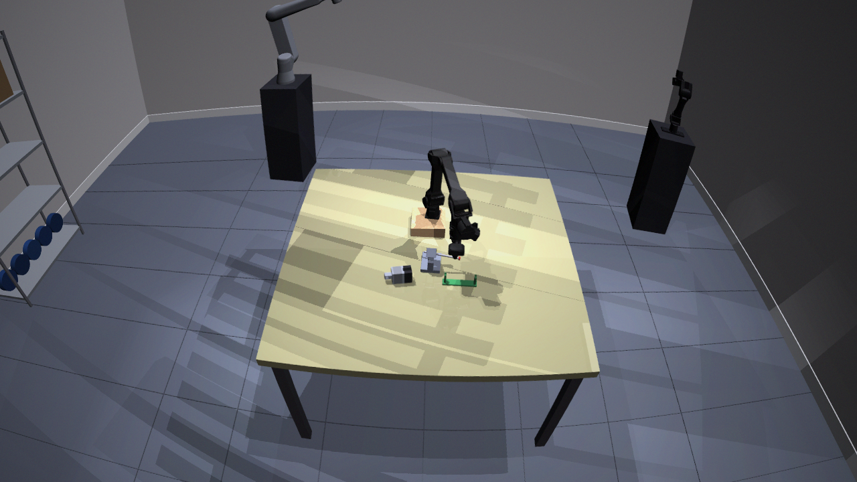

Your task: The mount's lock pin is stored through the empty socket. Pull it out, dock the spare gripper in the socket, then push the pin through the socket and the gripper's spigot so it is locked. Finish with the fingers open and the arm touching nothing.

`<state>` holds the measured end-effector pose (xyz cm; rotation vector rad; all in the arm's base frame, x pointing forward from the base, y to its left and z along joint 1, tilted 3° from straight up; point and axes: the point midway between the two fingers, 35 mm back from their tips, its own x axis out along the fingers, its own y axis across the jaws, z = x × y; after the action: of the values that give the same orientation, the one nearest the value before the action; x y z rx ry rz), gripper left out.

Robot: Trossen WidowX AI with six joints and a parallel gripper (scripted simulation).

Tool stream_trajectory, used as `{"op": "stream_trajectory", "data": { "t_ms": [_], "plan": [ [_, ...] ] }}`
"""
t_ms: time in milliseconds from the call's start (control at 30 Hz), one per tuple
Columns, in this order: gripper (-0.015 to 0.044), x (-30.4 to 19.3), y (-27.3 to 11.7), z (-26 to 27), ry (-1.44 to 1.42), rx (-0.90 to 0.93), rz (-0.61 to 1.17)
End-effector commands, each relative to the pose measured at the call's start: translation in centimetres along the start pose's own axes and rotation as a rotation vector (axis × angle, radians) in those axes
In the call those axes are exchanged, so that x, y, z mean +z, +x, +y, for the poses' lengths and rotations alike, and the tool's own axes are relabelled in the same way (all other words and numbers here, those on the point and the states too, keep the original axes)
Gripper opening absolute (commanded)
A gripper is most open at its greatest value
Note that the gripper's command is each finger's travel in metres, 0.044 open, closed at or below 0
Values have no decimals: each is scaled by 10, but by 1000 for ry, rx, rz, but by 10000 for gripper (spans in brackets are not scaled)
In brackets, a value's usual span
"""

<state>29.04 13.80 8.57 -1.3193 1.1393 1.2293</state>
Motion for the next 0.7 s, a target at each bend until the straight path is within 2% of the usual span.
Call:
{"op": "stream_trajectory", "data": {
  "t_ms": [0,667],
  "plan": [
    [300,-1,7,0,0,2,6],
    [300,-3,40,1,0,2,6]
  ]
}}
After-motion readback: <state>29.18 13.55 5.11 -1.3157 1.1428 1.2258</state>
